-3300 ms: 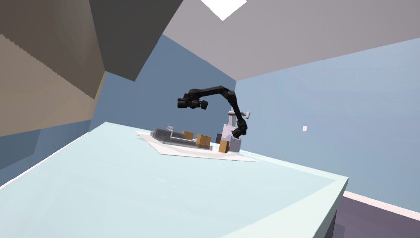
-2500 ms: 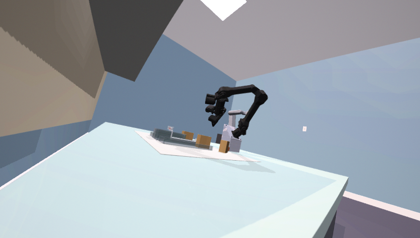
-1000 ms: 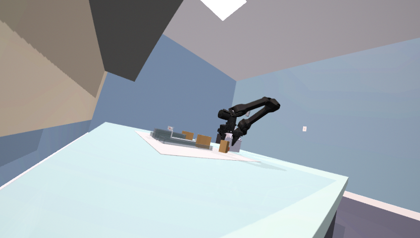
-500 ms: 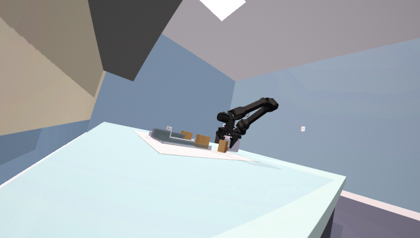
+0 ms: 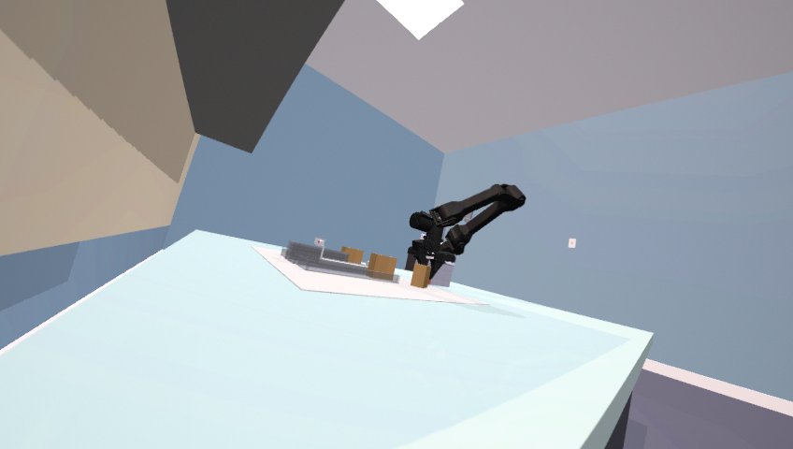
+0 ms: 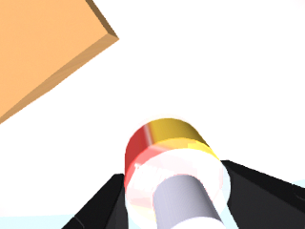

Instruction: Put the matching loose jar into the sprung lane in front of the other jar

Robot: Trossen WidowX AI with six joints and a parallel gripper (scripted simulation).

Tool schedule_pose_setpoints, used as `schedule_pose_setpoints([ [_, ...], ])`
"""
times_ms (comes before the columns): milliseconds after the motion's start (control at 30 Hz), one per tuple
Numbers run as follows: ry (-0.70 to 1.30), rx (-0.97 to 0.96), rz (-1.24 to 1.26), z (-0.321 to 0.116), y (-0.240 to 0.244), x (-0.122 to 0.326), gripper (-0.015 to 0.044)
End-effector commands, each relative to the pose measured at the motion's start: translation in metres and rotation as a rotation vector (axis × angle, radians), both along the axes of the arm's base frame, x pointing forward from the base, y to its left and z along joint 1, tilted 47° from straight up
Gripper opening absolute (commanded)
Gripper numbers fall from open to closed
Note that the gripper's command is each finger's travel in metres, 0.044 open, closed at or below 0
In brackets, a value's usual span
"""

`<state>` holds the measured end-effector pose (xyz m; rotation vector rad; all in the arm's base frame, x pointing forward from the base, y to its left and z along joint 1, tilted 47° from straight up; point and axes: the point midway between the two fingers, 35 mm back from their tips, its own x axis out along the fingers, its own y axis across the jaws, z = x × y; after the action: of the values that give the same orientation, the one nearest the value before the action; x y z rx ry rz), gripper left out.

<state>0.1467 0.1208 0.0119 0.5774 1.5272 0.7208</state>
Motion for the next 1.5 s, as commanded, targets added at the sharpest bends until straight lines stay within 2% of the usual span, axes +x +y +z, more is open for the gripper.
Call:
schedule_pose_setpoints([
  [0,0.001,-0.003,-0.004,0.003,-0.004,0.002,0.0039],
  [67,0.0,-0.01,-0.006,0.007,-0.01,0.005,0.0],
  [833,0.004,-0.004,-0.002,0.075,-0.073,0.005,0.0],
  [1467,0.021,-0.024,-0.004,0.044,-0.081,0.06,0.0],
])
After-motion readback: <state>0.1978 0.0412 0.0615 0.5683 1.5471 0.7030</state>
